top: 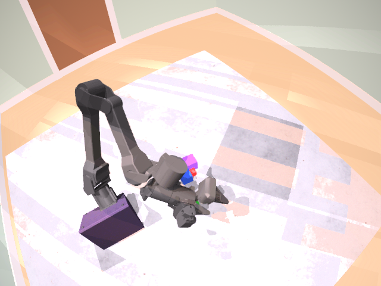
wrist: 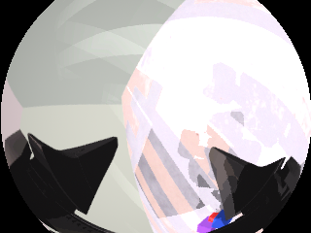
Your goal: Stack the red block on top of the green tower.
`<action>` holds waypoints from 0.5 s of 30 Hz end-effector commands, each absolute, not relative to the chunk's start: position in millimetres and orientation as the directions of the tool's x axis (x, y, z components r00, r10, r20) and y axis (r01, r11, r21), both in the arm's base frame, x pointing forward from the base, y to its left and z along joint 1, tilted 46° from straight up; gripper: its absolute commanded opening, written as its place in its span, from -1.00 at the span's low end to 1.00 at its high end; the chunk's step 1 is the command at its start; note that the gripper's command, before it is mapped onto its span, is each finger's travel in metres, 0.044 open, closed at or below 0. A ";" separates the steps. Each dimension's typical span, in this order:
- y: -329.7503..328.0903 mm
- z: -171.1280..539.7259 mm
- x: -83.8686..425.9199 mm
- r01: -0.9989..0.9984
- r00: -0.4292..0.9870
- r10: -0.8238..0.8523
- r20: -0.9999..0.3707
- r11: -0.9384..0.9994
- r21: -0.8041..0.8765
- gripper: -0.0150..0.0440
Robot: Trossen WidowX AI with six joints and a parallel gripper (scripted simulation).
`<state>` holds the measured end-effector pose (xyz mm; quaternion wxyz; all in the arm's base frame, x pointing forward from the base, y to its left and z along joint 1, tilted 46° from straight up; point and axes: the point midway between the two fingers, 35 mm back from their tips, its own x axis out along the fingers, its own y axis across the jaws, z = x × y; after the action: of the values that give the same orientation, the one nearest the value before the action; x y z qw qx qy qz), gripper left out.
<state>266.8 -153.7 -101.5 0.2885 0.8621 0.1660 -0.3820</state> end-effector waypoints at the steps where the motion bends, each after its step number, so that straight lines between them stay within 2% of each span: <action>1: -142.6 -98.1 283.8 0.651 0.627 0.143 -0.765 -0.635 0.415 1.00; 8: -112.7 -94.0 301.8 0.833 0.539 0.287 -0.792 -0.322 0.450 1.00; 15: -86.2 -85.6 311.2 0.874 0.436 0.408 -0.802 0.020 0.485 1.00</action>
<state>302.9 -93.9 -93.5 0.4913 0.7011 0.4455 -0.2621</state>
